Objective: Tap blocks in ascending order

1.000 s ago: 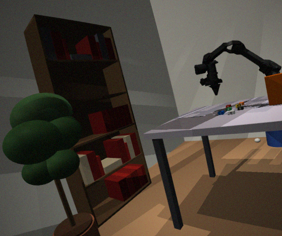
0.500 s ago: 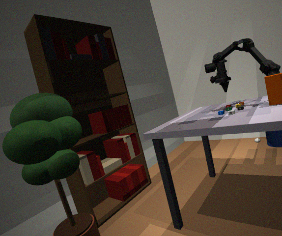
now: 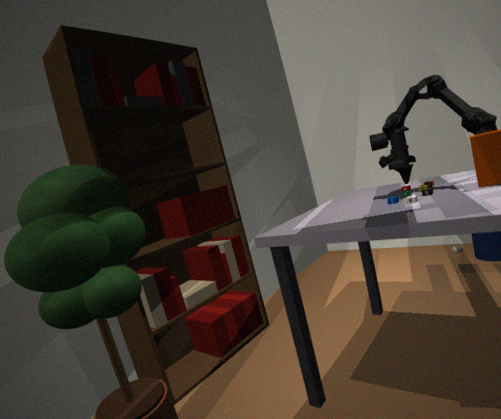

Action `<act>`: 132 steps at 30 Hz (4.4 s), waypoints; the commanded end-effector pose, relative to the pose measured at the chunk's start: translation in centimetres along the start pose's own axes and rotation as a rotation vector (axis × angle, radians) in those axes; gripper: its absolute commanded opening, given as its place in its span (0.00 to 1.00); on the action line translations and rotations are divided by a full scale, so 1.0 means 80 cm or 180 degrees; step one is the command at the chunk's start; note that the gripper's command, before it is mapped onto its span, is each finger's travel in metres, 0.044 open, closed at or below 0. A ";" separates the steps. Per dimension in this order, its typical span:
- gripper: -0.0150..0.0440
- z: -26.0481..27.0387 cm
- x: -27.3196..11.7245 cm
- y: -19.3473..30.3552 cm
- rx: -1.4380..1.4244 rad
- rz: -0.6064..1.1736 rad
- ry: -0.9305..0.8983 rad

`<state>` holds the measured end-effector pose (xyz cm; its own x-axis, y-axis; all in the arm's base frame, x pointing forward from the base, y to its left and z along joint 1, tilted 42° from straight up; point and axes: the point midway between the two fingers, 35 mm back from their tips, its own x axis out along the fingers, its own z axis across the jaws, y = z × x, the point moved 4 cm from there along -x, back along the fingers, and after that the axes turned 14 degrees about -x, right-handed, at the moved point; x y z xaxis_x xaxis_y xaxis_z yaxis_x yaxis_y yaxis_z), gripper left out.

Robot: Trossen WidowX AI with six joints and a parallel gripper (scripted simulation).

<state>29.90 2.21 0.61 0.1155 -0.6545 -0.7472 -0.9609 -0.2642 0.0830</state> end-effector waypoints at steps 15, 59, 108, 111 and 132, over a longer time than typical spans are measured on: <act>0.29 -0.001 0.036 0.002 -0.0015 0.0011 0.0016; 0.29 -0.179 -0.100 -0.015 -0.0009 0.0006 0.0026; 0.29 -0.180 -0.015 -0.017 -0.0007 0.0005 0.0033; 0.29 -0.179 -0.083 -0.017 -0.0008 0.0005 0.0023; 0.29 -0.077 -0.098 0.084 -0.0025 0.0022 0.0010</act>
<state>24.78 1.19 11.37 0.1085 -0.6593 -0.7440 -0.9566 -0.2729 0.1024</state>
